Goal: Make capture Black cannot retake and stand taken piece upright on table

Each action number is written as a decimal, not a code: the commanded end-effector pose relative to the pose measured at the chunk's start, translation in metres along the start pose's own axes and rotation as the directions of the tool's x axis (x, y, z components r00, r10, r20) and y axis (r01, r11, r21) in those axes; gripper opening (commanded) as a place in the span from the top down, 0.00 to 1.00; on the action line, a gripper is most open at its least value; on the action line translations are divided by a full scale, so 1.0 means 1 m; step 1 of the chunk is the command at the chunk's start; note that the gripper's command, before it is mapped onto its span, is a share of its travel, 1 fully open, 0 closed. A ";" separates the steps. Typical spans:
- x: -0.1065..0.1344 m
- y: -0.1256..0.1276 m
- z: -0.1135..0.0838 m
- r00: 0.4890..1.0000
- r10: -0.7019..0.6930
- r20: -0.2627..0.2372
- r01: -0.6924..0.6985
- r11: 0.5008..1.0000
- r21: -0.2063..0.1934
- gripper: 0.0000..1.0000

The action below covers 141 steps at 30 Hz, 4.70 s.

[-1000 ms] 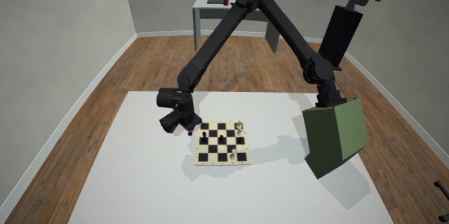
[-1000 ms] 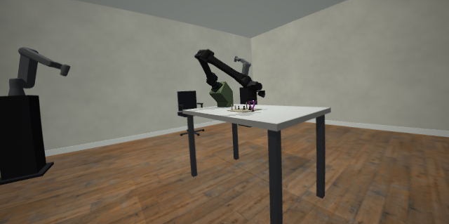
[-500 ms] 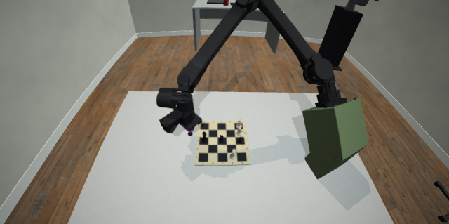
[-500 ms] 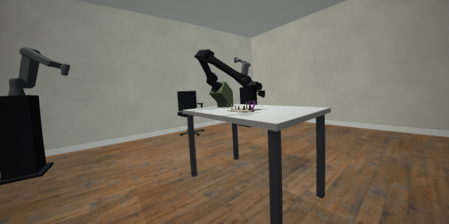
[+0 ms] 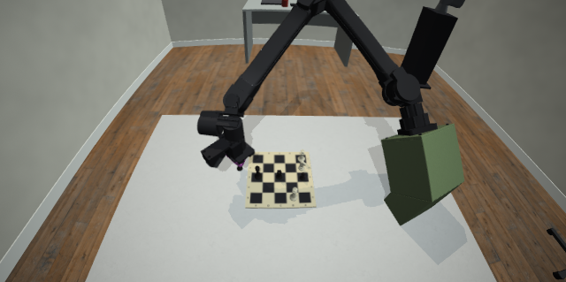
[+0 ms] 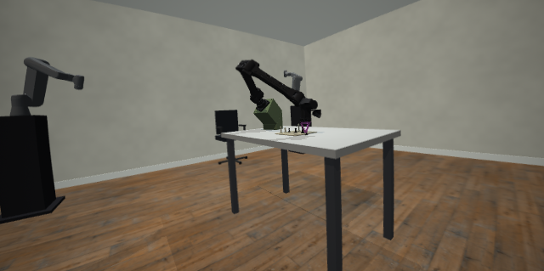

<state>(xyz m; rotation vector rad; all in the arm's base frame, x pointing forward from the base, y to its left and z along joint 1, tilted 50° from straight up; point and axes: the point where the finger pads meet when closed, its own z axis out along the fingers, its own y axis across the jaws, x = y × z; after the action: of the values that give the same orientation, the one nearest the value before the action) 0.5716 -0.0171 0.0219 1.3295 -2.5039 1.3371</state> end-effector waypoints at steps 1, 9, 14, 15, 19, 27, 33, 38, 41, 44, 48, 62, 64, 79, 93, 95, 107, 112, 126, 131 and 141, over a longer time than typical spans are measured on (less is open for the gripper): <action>-0.004 -0.005 -0.002 1.000 0.004 0.012 -0.004 1.000 0.008 0.85; -0.004 -0.005 -0.002 1.000 0.004 0.012 -0.004 1.000 0.008 0.71; -0.004 -0.005 -0.002 1.000 0.004 0.012 -0.004 1.000 0.008 0.64; -0.004 -0.005 -0.002 1.000 0.004 0.012 -0.004 1.000 0.008 0.64; -0.004 -0.005 -0.002 1.000 0.004 0.012 -0.004 1.000 0.008 0.64; -0.010 -0.009 -0.028 0.999 0.008 0.033 -0.009 1.000 0.024 0.64; -0.010 -0.012 -0.048 0.999 0.014 0.036 -0.015 0.999 0.028 0.64; -0.012 -0.018 -0.078 0.999 0.025 0.043 -0.026 0.999 0.034 0.64; -0.012 -0.018 -0.094 0.999 0.026 0.045 -0.028 0.999 0.033 0.64; -0.012 -0.018 -0.103 0.999 0.027 0.045 -0.028 0.999 0.033 0.64; -0.017 -0.005 -0.100 1.000 0.001 0.029 -0.002 1.000 0.018 0.64; -0.013 -0.013 -0.113 0.999 0.021 0.044 -0.022 0.999 0.029 0.00; -0.013 -0.013 -0.113 0.999 0.015 0.044 -0.017 0.999 0.030 0.00; -0.013 -0.013 -0.113 0.999 0.015 0.044 -0.017 0.999 0.029 0.00; -0.013 -0.013 -0.113 0.999 0.015 0.044 -0.017 0.999 0.029 0.00; -0.013 -0.013 -0.113 0.999 0.015 0.044 -0.017 0.999 0.029 0.00; -0.013 -0.013 -0.113 0.999 0.015 0.044 -0.017 0.999 0.029 0.00; -0.009 -0.010 -0.113 0.999 0.028 0.043 -0.030 0.999 0.028 0.00; 0.054 0.023 -0.105 0.847 0.531 0.022 -0.531 0.847 0.004 0.00; 0.083 0.038 -0.102 0.733 0.681 0.011 -0.681 0.733 0.001 0.00; 0.155 0.098 -0.103 0.386 0.922 0.013 -0.922 0.387 -0.006 0.00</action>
<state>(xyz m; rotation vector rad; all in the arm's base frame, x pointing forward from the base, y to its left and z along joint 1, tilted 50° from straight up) 0.3783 -0.0151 0.0719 0.0801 -3.2587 1.3631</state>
